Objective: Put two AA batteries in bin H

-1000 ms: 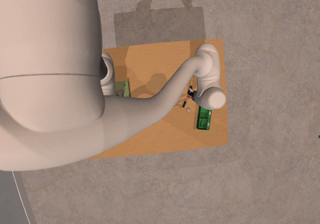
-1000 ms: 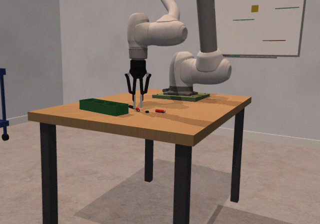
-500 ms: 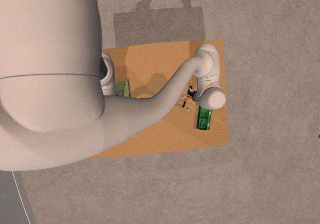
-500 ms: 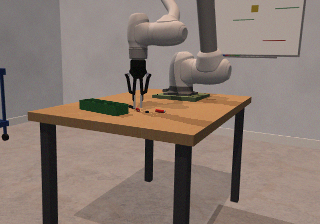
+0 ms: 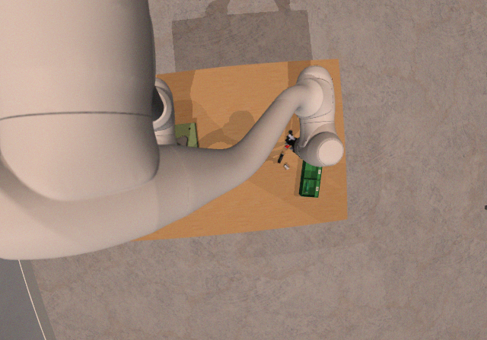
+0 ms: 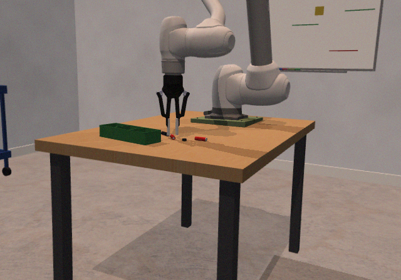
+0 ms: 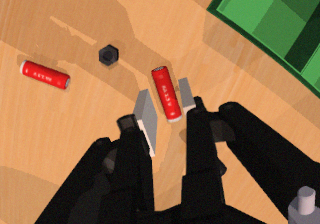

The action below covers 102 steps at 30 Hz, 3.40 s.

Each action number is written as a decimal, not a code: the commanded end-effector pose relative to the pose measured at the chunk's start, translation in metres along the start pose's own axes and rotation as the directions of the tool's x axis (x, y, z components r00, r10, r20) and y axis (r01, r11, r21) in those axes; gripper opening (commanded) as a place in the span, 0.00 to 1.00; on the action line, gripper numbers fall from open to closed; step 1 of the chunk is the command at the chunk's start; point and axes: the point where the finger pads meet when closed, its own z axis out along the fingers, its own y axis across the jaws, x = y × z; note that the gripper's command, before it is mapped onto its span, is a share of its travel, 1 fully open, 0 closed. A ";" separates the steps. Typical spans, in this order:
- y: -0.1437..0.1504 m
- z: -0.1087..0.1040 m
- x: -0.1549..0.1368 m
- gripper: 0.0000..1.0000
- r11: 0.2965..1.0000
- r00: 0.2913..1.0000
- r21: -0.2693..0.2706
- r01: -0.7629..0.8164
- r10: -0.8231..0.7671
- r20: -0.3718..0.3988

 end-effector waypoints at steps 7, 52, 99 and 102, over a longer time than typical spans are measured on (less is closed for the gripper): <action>0.001 0.002 -0.002 0.17 1.000 1.000 -0.002 0.004 -0.004 0.003; 0.001 0.014 -0.002 0.17 1.000 1.000 -0.002 0.004 -0.004 0.003; 0.002 0.014 -0.002 0.17 1.000 1.000 -0.002 0.004 -0.004 0.003; 0.002 0.014 -0.002 0.17 1.000 1.000 -0.002 0.004 -0.004 0.003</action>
